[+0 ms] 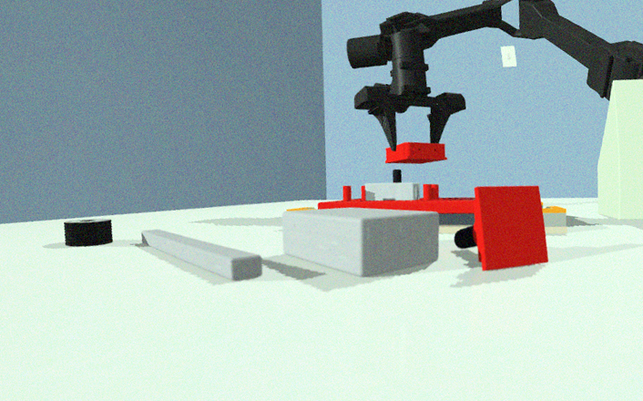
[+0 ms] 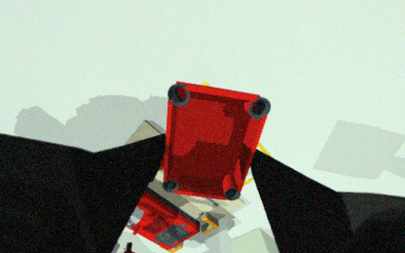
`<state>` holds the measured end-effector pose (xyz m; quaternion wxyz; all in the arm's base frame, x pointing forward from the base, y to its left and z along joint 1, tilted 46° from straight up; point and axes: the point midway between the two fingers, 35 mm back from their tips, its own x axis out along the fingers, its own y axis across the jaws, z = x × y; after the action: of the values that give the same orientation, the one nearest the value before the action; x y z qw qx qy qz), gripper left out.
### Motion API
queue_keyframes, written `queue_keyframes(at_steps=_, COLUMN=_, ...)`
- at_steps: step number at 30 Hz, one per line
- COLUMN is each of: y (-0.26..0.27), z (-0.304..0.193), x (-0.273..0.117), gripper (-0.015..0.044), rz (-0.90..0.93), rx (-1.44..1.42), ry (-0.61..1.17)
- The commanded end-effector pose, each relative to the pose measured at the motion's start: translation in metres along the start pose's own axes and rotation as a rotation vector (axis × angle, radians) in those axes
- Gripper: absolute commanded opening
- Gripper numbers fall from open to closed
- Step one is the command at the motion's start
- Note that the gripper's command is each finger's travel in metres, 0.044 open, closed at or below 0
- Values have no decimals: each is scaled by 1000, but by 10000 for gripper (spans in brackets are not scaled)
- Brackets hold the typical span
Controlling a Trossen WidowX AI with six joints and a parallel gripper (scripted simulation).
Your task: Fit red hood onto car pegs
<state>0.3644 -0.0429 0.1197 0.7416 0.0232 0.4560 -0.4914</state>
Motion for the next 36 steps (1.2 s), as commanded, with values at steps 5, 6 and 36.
queue_keyframes(at_steps=5, y=1, z=-2, x=0, gripper=0, rz=0, rx=-184, ry=-3)
queue_keyframes(at_steps=6, y=1, z=-2, x=0, gripper=0, rz=0, rx=-210, ry=-3)
queue_keyframes(at_steps=36, y=4, z=-7, x=-1, gripper=0, rz=-4, rx=-966, ry=-9)
